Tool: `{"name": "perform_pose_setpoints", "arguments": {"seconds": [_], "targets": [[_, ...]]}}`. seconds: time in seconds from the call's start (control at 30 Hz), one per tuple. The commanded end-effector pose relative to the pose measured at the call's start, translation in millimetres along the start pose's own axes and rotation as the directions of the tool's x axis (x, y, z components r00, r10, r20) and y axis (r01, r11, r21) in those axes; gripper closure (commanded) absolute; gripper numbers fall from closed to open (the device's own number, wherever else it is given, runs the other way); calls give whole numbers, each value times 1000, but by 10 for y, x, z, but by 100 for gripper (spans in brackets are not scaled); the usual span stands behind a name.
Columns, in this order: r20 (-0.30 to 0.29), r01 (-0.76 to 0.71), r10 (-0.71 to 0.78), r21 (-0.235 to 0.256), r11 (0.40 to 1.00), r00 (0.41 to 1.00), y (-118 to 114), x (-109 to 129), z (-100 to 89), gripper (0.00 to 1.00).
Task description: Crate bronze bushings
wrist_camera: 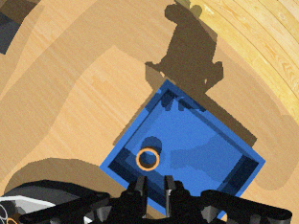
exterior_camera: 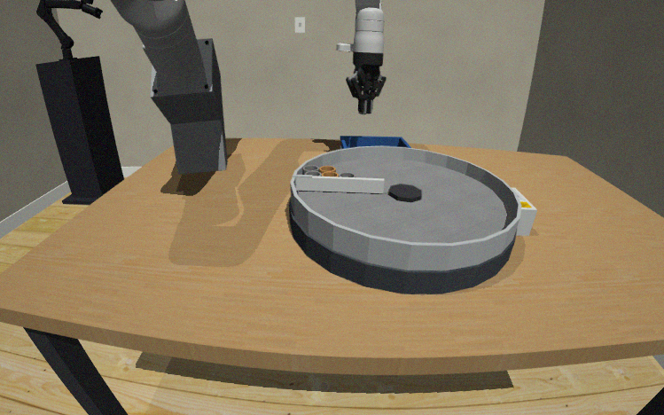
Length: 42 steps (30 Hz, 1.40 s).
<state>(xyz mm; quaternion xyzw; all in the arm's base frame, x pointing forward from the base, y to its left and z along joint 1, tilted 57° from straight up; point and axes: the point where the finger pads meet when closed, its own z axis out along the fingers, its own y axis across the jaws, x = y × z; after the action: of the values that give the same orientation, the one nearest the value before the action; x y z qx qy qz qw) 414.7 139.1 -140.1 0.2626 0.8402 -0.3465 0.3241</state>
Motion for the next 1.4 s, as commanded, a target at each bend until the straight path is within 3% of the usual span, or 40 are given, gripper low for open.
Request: {"name": "perform_pose_setpoints", "arguments": {"seconds": [0.0, 0.17, 0.33, 0.73, 0.9, 1.3, 1.37], "targets": [[0, 0, 0, -2, 1000, 1000, 7, 0, -11, 84], [0, 0, 0, -2, 1000, 1000, 7, 0, -11, 84], [0, 0, 0, -2, 1000, 1000, -454, -245, 10, 86], [0, 0, 0, -2, 1000, 1000, -454, -245, 10, 86], [0, 0, 0, -2, 1000, 1000, -916, -492, 33, 86], [0, 0, 0, -2, 1000, 1000, -916, -492, 33, 86], [0, 0, 0, -2, 1000, 1000, -1101, -591, 43, 86]]}}
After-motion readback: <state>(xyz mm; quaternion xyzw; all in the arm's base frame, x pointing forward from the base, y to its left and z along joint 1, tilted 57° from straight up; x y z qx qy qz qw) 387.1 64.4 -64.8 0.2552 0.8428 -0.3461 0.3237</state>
